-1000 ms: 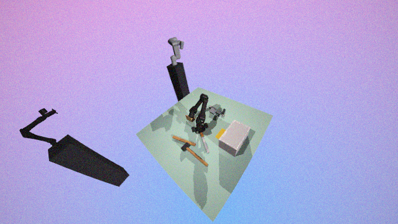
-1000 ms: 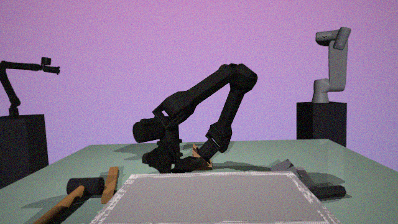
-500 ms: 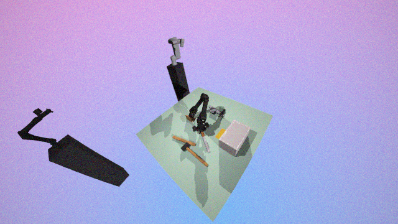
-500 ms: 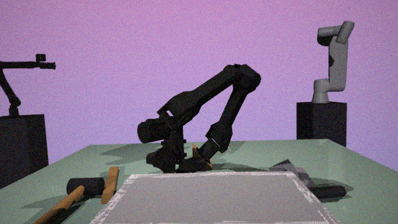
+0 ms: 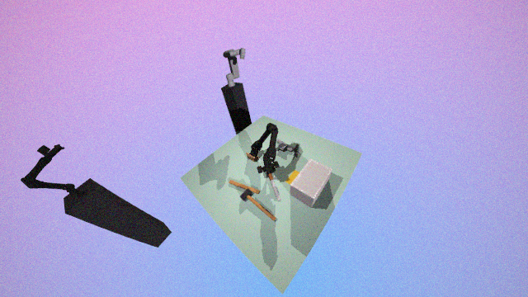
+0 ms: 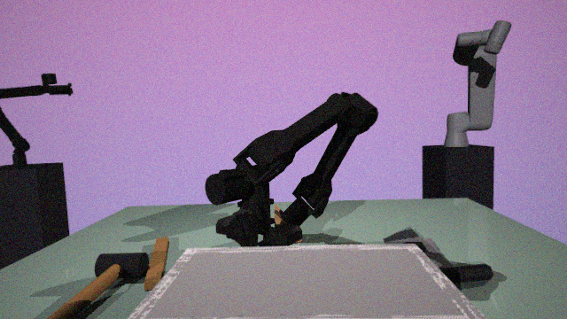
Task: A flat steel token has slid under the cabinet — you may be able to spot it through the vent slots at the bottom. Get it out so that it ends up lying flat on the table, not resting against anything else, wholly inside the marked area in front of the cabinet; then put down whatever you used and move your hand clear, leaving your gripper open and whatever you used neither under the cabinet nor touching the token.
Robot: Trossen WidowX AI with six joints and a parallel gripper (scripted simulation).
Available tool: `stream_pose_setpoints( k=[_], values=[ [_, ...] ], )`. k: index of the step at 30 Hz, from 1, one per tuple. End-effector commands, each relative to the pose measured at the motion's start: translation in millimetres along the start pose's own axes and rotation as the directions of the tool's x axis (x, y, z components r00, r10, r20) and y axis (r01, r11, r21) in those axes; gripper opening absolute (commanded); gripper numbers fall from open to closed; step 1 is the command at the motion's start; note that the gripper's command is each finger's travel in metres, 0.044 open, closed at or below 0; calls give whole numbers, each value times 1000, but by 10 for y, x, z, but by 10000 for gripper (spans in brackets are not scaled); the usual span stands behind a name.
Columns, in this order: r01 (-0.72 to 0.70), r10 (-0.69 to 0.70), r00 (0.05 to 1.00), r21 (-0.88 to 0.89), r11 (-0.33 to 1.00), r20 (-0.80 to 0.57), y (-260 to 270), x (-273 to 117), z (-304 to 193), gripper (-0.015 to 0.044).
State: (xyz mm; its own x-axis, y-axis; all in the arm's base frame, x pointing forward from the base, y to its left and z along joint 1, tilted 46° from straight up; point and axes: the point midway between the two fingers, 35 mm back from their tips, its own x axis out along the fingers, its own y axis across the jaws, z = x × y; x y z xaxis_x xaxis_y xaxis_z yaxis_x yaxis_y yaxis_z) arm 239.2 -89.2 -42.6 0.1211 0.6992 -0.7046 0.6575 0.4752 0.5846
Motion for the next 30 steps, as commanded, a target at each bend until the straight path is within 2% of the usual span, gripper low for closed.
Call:
stream_pose_setpoints(
  k=[1,30],
  values=[
    [-2,2,1000,-11,1000,5,74,-16,-17,0],
    [-3,3,1000,-11,1000,3,348,-14,-142,0]
  ],
)
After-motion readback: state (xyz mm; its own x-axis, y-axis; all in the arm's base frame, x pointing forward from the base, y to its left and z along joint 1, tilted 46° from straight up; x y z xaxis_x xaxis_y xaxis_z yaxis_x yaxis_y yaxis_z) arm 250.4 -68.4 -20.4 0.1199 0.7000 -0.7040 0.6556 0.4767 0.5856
